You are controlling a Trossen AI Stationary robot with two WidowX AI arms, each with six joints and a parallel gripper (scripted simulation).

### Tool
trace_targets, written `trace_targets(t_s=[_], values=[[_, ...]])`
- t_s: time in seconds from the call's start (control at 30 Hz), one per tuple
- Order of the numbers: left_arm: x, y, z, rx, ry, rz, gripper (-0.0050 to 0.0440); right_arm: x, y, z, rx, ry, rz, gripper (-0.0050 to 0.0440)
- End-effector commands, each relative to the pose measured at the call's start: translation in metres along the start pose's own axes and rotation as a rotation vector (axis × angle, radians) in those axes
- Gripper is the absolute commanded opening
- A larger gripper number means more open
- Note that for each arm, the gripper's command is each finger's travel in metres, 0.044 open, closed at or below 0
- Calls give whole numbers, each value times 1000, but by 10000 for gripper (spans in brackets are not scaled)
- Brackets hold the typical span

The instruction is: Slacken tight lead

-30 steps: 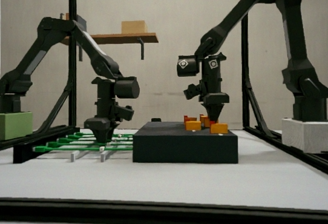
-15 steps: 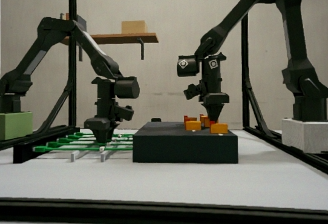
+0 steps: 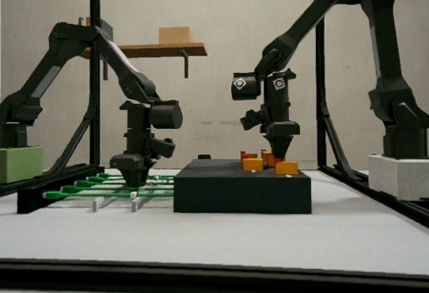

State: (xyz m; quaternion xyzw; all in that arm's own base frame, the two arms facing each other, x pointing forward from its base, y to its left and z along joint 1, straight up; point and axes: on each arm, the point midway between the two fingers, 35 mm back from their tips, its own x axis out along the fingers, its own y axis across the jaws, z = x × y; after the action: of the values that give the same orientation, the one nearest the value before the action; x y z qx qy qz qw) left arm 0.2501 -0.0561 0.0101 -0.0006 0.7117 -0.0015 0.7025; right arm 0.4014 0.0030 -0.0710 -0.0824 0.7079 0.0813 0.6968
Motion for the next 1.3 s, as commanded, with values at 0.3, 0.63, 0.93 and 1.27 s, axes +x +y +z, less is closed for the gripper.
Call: trace_targets(t_s=[0.3, 0.63, 0.93, 1.27], values=[[-5, -1, 4, 0, -22, -5, -50, -3, -1, 3, -3, -16, 0, 209], [-5, -1, 4, 0, -22, -5, -50, -11, -2, 7, 0, -32, -7, -50], [-5, -1, 4, 0, -22, -5, -50, -11, -2, 7, 0, -32, -7, -50], [-7, -1, 4, 0, -22, -5, -50, -11, -2, 7, 0, -32, -9, -50]])
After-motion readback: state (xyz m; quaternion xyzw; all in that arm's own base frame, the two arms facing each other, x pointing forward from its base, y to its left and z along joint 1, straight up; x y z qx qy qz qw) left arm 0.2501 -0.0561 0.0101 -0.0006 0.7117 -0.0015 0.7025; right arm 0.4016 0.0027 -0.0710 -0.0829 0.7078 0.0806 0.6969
